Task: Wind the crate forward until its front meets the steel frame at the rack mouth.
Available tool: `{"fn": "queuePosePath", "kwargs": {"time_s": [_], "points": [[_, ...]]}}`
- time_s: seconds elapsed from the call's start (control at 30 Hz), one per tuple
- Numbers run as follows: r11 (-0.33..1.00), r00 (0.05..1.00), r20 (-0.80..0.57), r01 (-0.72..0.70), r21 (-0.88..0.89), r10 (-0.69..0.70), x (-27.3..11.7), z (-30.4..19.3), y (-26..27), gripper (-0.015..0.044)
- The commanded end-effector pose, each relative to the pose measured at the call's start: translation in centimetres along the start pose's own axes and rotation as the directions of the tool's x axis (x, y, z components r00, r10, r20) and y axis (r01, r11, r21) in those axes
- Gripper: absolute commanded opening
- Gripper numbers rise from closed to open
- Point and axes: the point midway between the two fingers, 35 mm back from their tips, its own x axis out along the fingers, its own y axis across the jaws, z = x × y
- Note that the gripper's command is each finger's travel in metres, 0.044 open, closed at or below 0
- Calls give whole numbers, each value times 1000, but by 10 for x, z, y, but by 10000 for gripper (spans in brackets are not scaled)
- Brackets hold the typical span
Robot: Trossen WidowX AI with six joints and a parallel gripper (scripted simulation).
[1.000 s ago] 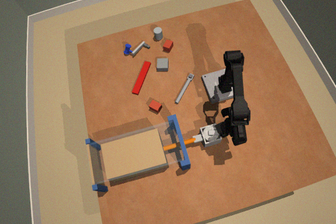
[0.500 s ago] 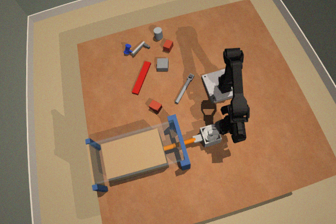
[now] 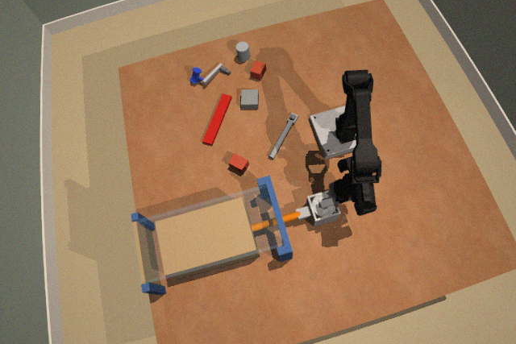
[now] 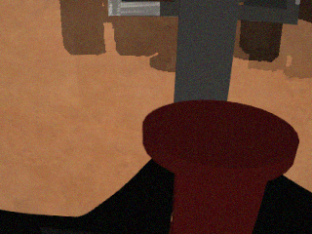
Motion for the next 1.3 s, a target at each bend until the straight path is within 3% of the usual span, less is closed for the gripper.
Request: {"fn": "queuePosePath", "kwargs": {"time_s": [0.0,1.27], "points": [[999,999,-6,44,10,-44,2,2,-19,0],[999,999,-3,47,10,-47,1,24,-64,0]]}}
